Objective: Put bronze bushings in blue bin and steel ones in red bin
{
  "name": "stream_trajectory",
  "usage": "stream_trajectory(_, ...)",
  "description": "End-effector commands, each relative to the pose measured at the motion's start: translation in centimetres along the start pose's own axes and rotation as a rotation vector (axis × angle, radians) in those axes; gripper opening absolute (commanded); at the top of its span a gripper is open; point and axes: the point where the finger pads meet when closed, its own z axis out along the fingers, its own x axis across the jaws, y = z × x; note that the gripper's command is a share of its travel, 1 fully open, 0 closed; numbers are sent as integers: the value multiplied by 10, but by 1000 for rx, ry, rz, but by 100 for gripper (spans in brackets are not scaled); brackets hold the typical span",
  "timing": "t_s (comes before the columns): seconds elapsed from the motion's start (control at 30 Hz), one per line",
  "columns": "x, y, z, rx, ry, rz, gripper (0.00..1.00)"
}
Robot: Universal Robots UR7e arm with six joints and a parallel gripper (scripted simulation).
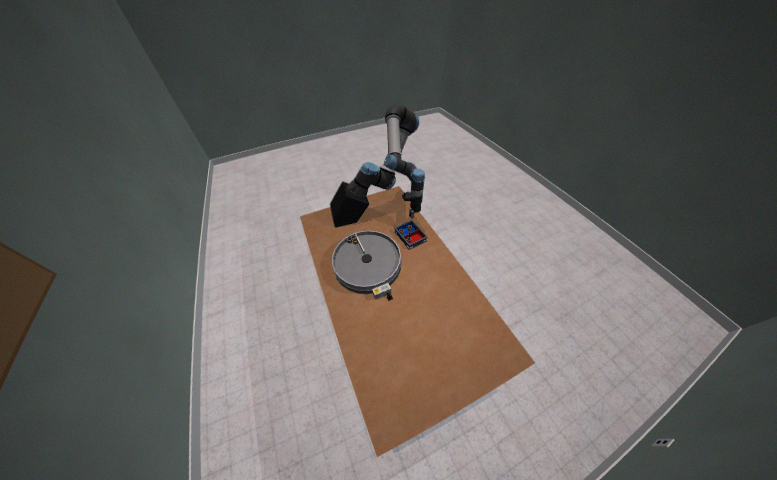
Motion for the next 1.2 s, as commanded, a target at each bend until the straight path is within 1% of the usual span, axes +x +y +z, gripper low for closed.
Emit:
stream_trajectory(0.0,0,0,0,0,-1,0,42)
stream_trajectory(1.03,0,0,0,0,-1,0,42)
stream_trajectory(1.07,0,-11,0,0,-1,0,40)
stream_trajectory(1.1,0,-23,0,0,-1,0,40)
stream_trajectory(1.17,0,-23,0,0,-1,0,40)
